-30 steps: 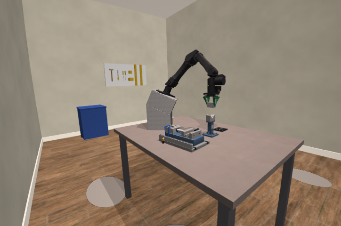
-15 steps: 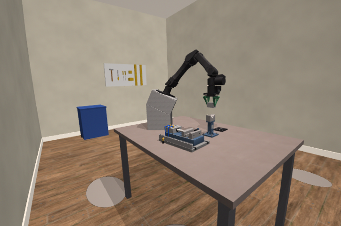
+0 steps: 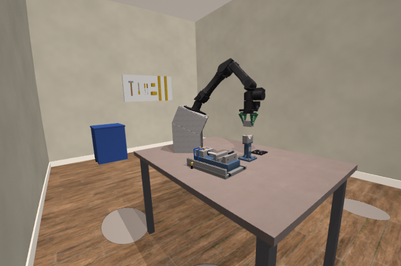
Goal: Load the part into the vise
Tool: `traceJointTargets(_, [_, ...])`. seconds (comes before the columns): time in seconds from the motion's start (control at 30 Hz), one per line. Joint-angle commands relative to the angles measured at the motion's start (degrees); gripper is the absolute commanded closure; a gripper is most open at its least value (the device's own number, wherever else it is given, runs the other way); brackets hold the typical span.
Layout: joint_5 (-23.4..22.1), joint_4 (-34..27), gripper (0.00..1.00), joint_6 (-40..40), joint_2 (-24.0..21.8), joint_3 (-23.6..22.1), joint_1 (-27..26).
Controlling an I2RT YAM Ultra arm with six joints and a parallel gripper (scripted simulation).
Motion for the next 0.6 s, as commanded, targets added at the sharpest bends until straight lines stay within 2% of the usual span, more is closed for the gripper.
traceJointTargets(0.0, [0.3, -0.9, 1.00, 0.5, -1.1, -0.3, 0.3])
traceJointTargets(0.17, [1.5, -1.0, 1.00, 0.9, -1.1, 1.6, 0.9])
traceJointTargets(0.57, [5.4, -1.5, 1.00, 2.3, -1.2, 2.0, 2.4])
